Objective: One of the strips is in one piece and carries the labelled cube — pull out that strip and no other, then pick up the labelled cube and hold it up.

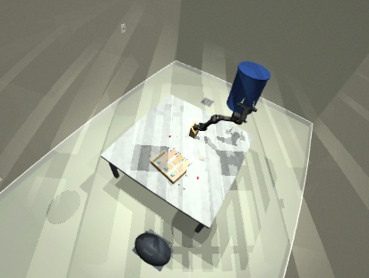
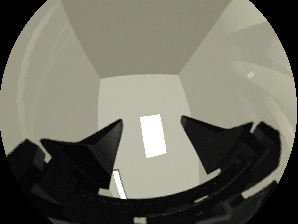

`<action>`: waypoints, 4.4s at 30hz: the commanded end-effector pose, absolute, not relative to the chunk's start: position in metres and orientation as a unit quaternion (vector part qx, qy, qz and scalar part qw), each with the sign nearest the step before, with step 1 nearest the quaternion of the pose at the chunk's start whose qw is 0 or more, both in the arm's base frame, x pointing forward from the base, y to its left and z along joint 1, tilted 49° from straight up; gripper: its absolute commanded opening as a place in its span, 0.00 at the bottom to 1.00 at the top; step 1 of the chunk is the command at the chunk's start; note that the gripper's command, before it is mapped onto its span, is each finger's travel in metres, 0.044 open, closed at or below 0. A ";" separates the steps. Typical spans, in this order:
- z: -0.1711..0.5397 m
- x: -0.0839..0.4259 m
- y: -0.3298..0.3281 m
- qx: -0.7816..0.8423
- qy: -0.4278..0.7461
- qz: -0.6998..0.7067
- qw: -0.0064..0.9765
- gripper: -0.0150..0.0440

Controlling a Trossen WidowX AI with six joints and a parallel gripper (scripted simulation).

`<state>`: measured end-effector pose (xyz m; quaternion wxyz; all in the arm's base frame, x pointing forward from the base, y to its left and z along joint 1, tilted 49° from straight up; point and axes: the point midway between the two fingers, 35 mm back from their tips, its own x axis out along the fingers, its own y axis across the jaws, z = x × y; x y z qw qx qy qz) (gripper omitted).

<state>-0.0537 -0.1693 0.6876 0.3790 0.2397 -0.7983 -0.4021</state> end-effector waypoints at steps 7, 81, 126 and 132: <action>0.693 -0.104 -0.097 0.169 -0.889 -0.283 0.317 0.93; 0.090 0.310 -0.066 0.378 0.249 0.157 0.878 0.93; -0.034 0.360 -0.030 0.358 0.661 0.223 0.620 0.25; -0.040 0.361 -0.024 0.358 0.661 0.223 0.621 0.25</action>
